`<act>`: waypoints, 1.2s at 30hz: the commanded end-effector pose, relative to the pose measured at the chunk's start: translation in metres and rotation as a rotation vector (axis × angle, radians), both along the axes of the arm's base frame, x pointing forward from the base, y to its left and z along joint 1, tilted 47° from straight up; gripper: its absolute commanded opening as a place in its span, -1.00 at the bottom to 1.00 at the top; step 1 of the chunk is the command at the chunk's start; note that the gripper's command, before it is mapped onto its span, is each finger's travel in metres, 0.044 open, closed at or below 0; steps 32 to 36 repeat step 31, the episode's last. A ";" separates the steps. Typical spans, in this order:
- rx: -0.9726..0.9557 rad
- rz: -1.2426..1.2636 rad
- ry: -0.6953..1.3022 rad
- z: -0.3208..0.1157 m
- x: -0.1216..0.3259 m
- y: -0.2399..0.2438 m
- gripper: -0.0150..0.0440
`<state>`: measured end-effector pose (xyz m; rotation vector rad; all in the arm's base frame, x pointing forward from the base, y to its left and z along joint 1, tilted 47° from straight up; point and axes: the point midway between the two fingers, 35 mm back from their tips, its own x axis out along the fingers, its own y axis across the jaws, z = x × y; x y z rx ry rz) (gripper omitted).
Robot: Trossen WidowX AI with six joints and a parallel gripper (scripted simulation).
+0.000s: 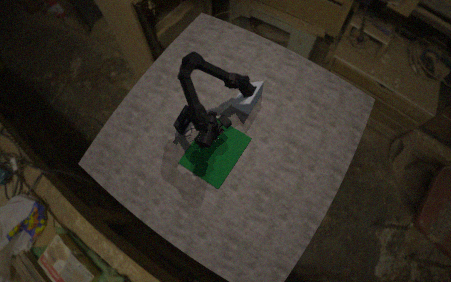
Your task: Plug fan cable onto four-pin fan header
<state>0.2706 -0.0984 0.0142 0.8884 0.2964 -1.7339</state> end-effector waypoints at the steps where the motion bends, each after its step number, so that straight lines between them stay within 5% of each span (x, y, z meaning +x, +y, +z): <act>1: 0.000 -0.001 -0.001 0.000 0.000 0.000 0.04; 5: 0.000 -0.001 -0.001 0.000 0.000 0.000 0.39; 19: -0.001 0.001 0.005 0.037 0.008 0.040 0.39; 29: 0.002 0.001 -0.001 -0.014 0.098 0.078 0.39; 36: 0.002 0.001 -0.002 -0.019 0.103 0.081 0.39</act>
